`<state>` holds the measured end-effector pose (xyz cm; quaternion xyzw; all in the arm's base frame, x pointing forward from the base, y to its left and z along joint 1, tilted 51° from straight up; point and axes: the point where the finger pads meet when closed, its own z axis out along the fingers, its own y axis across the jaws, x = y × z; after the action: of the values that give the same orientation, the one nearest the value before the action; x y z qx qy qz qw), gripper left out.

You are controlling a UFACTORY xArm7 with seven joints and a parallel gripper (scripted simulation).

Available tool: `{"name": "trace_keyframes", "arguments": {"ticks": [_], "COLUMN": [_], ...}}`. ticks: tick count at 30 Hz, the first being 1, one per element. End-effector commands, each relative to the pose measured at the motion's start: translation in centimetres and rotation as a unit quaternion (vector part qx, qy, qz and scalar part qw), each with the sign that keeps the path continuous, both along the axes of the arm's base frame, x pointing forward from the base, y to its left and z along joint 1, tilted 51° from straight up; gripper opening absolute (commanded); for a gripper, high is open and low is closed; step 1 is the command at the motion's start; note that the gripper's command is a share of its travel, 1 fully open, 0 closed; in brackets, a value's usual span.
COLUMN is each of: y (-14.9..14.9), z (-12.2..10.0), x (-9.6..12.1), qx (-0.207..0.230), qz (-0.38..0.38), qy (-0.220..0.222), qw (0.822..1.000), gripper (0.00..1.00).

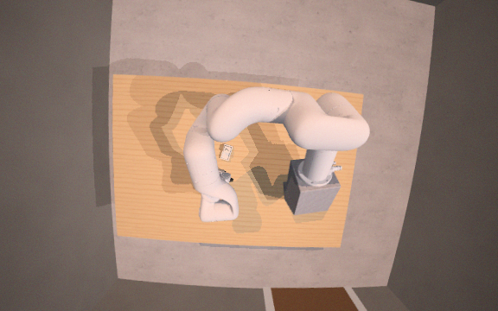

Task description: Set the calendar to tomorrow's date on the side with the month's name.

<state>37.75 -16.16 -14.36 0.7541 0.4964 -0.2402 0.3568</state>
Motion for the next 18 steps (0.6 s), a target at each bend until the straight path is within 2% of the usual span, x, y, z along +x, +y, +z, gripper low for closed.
{"name": "trace_keyframes", "arguments": {"ticks": [1, 18], "y": [0.18, 0.25], "z": [0.02, -0.06], "x": [0.11, 0.25], "qx": [0.001, 0.001], "qz": [0.001, 0.001], "qy": [-0.001, -0.001], "qw": [1.000, 1.000], "gripper": [0.27, 0.27]}}
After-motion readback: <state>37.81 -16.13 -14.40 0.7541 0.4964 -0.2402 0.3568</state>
